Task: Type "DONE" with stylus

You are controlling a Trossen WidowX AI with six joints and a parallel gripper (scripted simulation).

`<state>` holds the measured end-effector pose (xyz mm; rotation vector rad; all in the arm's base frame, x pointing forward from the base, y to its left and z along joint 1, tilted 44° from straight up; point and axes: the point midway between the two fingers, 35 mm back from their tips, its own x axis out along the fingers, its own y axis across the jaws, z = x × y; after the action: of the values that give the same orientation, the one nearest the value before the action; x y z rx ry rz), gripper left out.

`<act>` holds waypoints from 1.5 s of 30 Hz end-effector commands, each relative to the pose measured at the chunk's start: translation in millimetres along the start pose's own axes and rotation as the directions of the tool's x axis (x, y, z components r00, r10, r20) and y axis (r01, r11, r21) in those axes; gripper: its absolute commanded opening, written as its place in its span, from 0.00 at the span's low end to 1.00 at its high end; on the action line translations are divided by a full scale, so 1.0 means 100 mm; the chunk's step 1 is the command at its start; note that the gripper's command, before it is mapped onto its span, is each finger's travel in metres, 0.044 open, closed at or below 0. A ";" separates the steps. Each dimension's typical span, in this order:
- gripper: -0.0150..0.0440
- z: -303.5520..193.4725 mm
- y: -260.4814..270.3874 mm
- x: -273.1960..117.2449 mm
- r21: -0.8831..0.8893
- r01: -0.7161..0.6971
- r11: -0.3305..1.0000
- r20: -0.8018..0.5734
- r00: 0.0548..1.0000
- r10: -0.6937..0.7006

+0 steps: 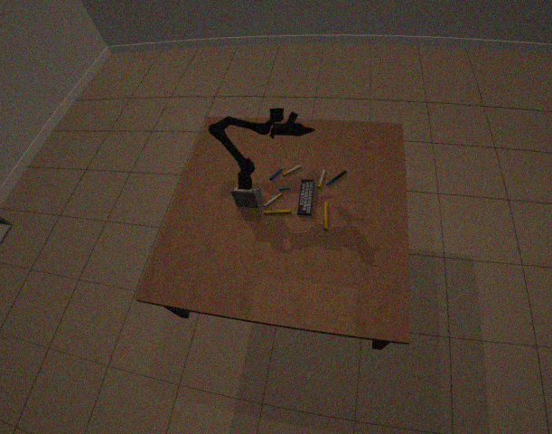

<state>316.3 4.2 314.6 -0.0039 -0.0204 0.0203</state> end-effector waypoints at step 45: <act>0.25 -3.06 0.02 0.02 0.692 0.055 0.720 -0.721 0.070 0.689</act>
<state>326.2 12.6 17.5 0.6379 1.4289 0.5430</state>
